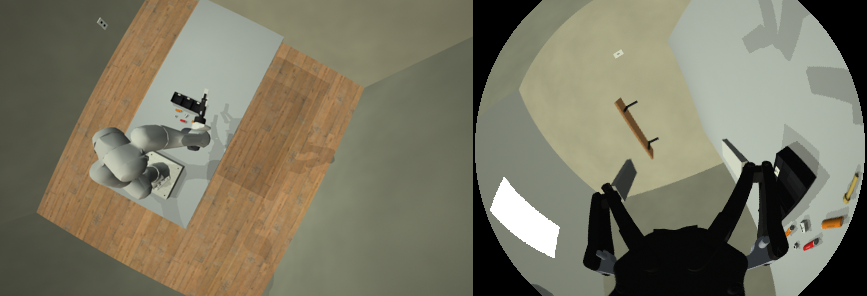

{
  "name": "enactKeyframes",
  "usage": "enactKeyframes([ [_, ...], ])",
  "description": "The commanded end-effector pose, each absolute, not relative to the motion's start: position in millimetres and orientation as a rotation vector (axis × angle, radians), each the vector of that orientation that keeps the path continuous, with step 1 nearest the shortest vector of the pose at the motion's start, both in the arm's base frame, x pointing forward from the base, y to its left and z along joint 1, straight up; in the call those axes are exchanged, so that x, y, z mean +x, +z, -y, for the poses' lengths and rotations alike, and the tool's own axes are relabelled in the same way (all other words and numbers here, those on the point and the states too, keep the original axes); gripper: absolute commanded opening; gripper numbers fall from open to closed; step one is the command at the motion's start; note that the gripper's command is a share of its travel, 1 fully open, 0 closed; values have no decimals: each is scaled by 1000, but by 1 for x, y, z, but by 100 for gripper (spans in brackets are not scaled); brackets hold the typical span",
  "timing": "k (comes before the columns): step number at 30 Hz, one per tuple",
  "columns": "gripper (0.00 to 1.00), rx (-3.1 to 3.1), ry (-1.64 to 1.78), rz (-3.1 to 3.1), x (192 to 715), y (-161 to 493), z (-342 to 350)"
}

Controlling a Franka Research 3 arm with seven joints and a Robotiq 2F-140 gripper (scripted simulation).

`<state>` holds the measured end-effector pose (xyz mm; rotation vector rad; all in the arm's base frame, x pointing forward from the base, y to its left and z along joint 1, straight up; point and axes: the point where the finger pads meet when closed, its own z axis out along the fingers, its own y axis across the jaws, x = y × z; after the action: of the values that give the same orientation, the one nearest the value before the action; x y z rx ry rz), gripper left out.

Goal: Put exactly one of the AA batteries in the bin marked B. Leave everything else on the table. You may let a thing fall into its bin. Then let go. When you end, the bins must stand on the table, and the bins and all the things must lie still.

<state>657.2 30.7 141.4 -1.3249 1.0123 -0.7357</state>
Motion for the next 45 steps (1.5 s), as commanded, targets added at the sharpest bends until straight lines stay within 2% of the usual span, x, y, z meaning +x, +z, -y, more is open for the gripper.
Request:
enactKeyframes([
  [1, 100, -1325, -736, -1012, 657, 141, -31],
  [17, 100, -1325, -736, -1012, 657, 141, -31],
  [18, 5, -1325, -736, -1012, 657, 150, -31],
  [21, 5, -1325, -736, -1012, 657, 171, -31],
  [45, 5, -1538, -389, -784, 606, 173, -136],
])
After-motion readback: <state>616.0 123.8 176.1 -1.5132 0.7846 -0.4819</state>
